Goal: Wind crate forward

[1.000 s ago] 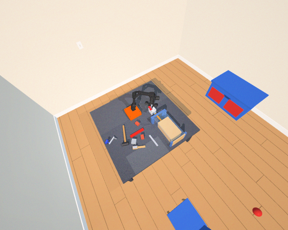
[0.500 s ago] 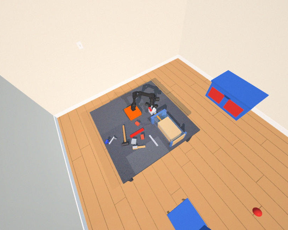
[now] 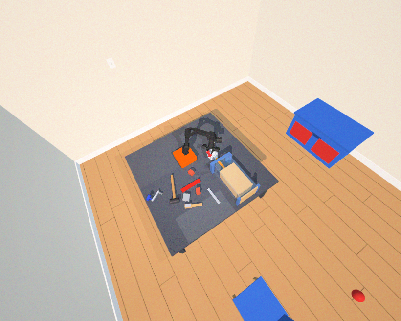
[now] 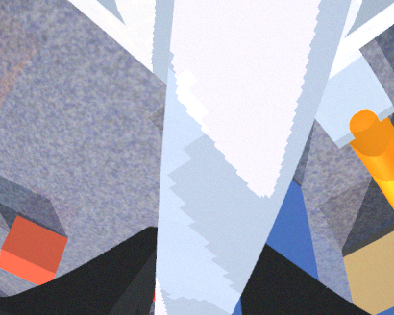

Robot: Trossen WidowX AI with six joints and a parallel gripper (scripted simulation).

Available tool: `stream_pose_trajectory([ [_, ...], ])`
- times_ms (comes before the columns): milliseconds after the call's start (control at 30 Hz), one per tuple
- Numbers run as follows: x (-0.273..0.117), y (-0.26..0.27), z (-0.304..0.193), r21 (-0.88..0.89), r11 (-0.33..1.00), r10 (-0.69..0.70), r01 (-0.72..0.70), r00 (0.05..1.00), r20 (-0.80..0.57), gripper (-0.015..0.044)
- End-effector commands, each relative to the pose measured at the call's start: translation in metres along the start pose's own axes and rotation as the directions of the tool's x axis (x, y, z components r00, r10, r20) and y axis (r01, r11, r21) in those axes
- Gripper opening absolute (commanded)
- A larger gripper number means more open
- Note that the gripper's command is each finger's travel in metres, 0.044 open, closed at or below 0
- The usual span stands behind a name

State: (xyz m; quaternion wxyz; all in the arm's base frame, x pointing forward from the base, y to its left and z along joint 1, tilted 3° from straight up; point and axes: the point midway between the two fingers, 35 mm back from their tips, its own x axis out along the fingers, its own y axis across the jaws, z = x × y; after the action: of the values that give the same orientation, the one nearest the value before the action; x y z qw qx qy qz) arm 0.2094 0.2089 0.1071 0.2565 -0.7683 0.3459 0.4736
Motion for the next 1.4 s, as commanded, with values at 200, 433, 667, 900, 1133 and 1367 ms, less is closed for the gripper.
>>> stream_pose_trajectory([
  [200,-0.002,0.0,-0.001,-0.003,1.0,-0.004,0.004,1.0,-0.005,0.0],
  [433,-0.009,-0.003,-0.002,-0.003,1.0,-0.004,0.004,1.0,-0.005,0.0],
  [667,-0.004,-0.003,0.0,-0.003,1.0,-0.004,0.004,1.0,-0.005,0.0],
  [900,-0.005,-0.003,0.0,-0.003,1.0,-0.004,0.004,1.0,-0.005,0.0],
  [1133,-0.005,-0.002,-0.002,-0.003,1.0,-0.004,0.004,1.0,-0.005,0.0],
  [1367,0.004,-0.001,0.002,-0.003,1.0,-0.003,0.003,1.0,-0.006,0.0],
])
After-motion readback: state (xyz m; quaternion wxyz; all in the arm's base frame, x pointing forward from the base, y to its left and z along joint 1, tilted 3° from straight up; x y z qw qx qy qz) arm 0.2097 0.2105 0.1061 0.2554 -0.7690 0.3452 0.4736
